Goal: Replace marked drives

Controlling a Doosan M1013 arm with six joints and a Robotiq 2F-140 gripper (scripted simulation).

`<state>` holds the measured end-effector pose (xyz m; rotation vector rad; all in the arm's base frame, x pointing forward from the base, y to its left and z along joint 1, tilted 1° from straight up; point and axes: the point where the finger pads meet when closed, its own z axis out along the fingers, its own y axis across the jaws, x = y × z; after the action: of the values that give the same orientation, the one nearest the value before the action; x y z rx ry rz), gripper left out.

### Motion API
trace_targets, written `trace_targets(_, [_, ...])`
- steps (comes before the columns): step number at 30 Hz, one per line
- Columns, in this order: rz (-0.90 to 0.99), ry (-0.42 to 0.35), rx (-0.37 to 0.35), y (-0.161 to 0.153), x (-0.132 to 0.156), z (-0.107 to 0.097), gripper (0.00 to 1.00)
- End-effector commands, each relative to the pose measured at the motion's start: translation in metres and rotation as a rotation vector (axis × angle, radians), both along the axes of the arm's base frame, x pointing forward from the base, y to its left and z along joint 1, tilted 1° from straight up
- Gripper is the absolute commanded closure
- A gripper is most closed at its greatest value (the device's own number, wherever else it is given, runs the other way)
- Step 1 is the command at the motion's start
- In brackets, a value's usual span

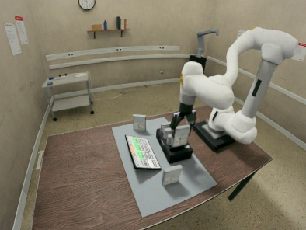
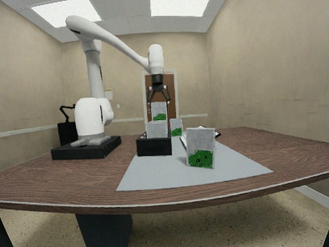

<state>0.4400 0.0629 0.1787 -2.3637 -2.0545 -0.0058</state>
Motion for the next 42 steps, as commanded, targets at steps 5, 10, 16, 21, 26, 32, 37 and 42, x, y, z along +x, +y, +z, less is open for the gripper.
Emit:
trace_targets(5, [0.000,-0.001,0.000,0.000,0.000,0.024,0.90])
trace_targets(10, [0.000,-0.001,0.000,0.000,0.000,0.035,0.90])
trace_targets(16, [0.000,-0.001,0.000,0.000,0.001,0.042,0.90])
trace_targets(21, [0.000,-0.001,0.000,0.000,0.001,0.049,0.90])
trace_targets(26, [0.000,-0.001,0.000,0.000,0.001,0.052,0.90])
trace_targets(32, [0.000,-0.001,0.000,0.000,0.001,0.053,0.90])
trace_targets(37, [0.000,-0.001,0.000,0.000,0.001,0.054,0.90])
trace_targets(42, [0.000,-0.001,0.000,0.000,0.000,0.054,0.90])
